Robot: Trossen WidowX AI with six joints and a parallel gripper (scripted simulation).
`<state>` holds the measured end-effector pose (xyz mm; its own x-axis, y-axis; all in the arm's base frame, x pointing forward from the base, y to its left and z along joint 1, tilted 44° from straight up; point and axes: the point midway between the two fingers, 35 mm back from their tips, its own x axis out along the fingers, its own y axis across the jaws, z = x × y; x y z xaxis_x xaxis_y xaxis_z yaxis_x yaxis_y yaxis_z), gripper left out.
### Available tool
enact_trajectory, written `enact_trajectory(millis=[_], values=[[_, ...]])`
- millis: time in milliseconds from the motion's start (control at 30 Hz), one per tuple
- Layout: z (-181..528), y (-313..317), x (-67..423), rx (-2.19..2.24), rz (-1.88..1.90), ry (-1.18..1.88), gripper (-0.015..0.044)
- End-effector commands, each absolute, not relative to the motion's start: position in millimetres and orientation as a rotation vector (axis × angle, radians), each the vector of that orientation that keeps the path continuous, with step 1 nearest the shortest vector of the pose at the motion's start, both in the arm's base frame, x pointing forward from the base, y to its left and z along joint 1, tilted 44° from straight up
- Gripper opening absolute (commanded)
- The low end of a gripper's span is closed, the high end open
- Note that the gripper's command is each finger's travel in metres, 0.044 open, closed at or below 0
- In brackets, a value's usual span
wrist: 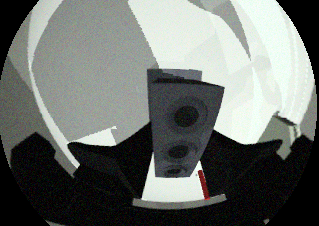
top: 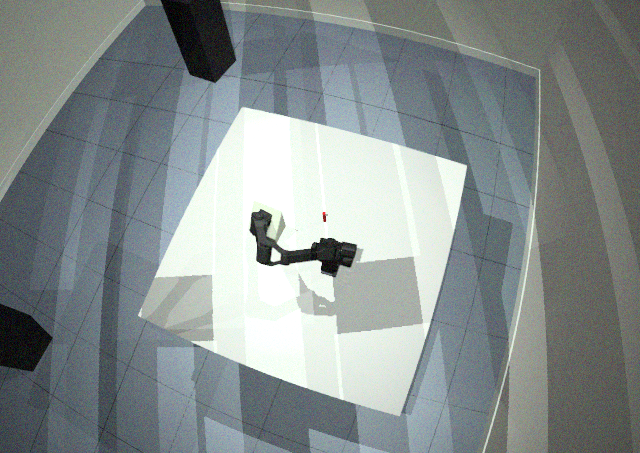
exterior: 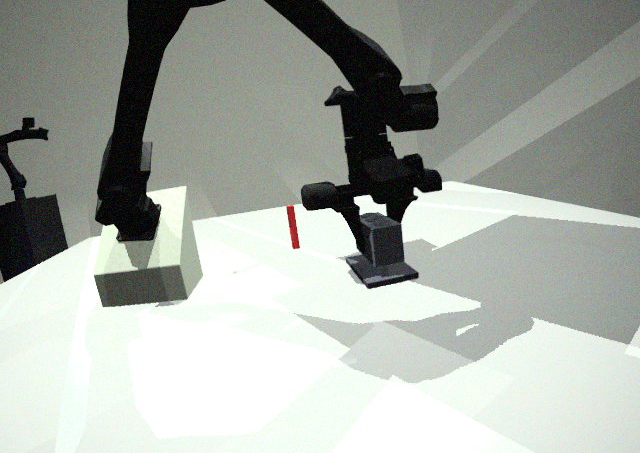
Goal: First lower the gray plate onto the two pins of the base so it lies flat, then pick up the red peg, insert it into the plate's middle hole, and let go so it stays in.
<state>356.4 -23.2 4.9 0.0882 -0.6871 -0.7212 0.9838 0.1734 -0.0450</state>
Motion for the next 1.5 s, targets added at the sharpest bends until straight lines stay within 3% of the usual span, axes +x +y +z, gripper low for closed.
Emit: enact_trajectory(millis=[0, 333, 900, 1067, 1300, 1467], values=[[1, -27, 357, 0.517, -1.331, 0.698, 0.0000], [1, -28, 357, 0.526, -1.333, 0.699, 0.0000], [1, -28, 357, 0.526, -1.333, 0.699, 0.0440], [7, -20, 358, 0.527, -1.332, 0.701, 0.0440], [82, 53, 347, 0.520, -1.330, 0.702, 0.0440], [83, 57, 350, 0.520, -1.330, 0.702, 0.0440]])
